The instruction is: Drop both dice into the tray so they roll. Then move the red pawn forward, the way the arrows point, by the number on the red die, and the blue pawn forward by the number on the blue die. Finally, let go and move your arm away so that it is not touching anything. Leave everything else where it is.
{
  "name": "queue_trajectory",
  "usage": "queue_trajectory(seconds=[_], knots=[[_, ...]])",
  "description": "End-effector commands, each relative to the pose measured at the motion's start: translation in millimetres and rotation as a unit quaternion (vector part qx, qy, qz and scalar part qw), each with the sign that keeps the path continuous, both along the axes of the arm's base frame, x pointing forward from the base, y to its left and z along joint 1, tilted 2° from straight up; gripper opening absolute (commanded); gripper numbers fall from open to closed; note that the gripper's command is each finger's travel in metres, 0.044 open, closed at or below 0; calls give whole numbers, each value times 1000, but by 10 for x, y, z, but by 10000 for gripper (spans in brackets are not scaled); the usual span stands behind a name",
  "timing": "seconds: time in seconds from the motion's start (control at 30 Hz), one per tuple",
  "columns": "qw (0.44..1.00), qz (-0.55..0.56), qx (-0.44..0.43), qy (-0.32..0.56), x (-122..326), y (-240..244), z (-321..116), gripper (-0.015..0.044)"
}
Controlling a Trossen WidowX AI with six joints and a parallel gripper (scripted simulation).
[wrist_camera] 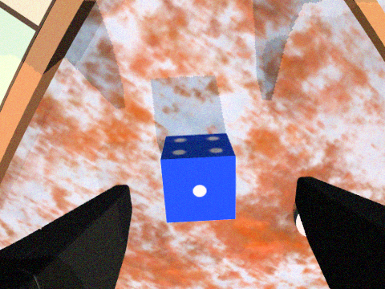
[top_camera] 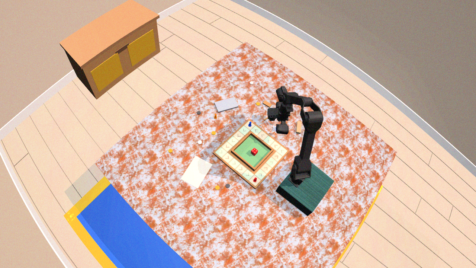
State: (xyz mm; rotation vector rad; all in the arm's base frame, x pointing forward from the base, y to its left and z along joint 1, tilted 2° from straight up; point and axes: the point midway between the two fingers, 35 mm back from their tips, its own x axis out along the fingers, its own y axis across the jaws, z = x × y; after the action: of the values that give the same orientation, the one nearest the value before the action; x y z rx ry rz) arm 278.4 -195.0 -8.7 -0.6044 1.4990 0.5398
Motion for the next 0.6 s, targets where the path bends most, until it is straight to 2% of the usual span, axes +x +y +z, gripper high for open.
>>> queue_trajectory(seconds=[0.0, 0.3, 0.47, 0.57], knots=[[1000, 3, 3, 5, -29, 15, -96, 275], [1000, 3, 3, 5, -37, 15, -215, 275], [1000, 3, 3, 5, -37, 15, -215, 144], [1000, 3, 3, 5, -37, 15, -215, 124]])
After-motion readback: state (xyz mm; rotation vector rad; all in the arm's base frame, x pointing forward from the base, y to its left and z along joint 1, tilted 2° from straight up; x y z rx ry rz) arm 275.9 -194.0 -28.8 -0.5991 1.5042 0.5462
